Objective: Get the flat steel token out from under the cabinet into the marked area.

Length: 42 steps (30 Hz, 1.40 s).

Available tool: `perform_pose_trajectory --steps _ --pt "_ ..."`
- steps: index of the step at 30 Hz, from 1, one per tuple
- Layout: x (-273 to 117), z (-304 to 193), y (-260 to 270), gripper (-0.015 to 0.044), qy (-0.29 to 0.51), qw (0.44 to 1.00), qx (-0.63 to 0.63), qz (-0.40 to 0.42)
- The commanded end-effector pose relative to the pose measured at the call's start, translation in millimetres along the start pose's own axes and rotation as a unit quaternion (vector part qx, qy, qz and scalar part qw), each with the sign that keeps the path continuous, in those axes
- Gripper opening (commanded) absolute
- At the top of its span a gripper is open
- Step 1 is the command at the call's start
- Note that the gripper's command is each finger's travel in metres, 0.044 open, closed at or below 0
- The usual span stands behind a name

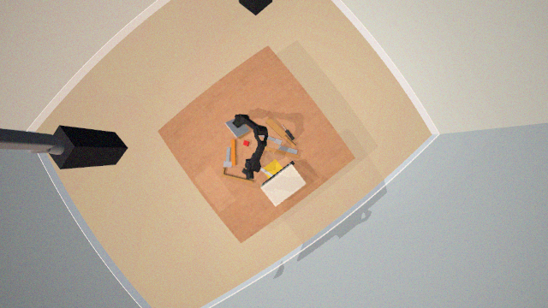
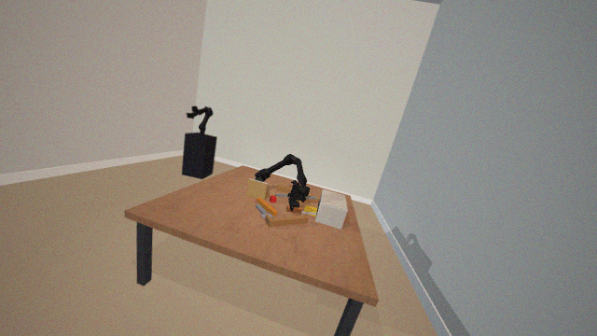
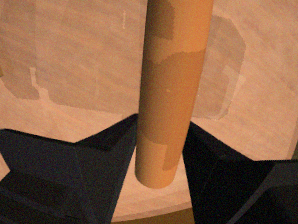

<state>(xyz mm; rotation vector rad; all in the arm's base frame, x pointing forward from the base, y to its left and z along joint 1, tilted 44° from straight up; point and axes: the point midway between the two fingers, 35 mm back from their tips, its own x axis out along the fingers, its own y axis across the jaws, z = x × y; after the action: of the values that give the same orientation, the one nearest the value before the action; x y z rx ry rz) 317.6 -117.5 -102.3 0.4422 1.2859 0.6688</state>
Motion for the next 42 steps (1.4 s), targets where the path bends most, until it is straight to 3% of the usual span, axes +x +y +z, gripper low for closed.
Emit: perform_pose_trajectory --steps 1,42 --pt "0.8 -7.9 0.2 0.0000 0.000 1.000 0.001 0.002" --pt "0.8 -78.9 -4.5 0.0000 0.001 1.000 0.002 0.001"
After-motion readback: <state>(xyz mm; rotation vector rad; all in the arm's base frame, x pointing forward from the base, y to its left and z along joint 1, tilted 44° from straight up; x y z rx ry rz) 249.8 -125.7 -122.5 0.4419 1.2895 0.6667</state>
